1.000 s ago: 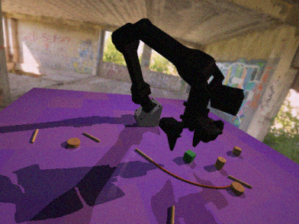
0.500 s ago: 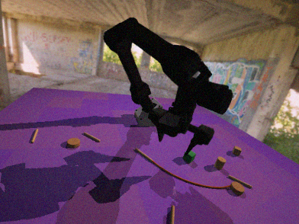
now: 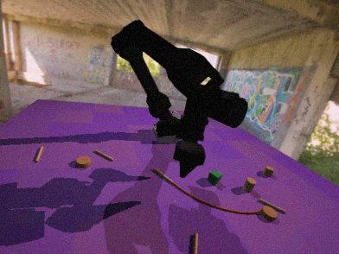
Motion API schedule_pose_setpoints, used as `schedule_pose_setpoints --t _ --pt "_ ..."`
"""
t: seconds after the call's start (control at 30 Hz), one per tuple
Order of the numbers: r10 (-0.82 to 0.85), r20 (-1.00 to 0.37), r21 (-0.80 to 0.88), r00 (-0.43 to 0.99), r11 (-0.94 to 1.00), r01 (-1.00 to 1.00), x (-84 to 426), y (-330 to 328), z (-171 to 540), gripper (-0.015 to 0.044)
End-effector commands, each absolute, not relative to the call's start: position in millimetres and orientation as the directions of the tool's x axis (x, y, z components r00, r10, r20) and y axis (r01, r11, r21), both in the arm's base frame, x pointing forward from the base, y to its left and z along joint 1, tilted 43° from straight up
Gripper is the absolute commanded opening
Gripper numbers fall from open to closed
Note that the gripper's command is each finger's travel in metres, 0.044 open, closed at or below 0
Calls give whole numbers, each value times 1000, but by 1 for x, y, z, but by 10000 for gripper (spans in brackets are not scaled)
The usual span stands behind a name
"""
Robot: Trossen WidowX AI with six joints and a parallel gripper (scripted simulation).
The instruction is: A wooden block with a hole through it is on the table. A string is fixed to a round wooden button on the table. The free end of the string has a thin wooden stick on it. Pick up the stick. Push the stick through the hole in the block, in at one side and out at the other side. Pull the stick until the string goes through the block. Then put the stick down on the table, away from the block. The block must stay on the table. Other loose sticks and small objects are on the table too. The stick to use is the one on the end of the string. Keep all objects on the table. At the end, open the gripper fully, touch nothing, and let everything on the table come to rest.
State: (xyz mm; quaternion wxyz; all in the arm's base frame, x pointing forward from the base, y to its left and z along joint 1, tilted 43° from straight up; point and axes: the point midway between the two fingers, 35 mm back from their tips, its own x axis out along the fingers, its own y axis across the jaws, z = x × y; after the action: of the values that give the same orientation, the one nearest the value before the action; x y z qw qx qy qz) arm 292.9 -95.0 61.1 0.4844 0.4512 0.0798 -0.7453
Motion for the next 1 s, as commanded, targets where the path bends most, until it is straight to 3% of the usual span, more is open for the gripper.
schedule_pose_setpoints --t 0.0,0.37,0.77,0.97 --pt "-662 -735 589 -143 -729 349 276 -107 70 440" --pt "-662 -735 589 -143 -729 349 276 -107 70 440" --pt "-662 -735 589 -143 -729 349 276 -107 70 125" --pt "-662 -735 589 -143 -729 349 276 -107 70 121"
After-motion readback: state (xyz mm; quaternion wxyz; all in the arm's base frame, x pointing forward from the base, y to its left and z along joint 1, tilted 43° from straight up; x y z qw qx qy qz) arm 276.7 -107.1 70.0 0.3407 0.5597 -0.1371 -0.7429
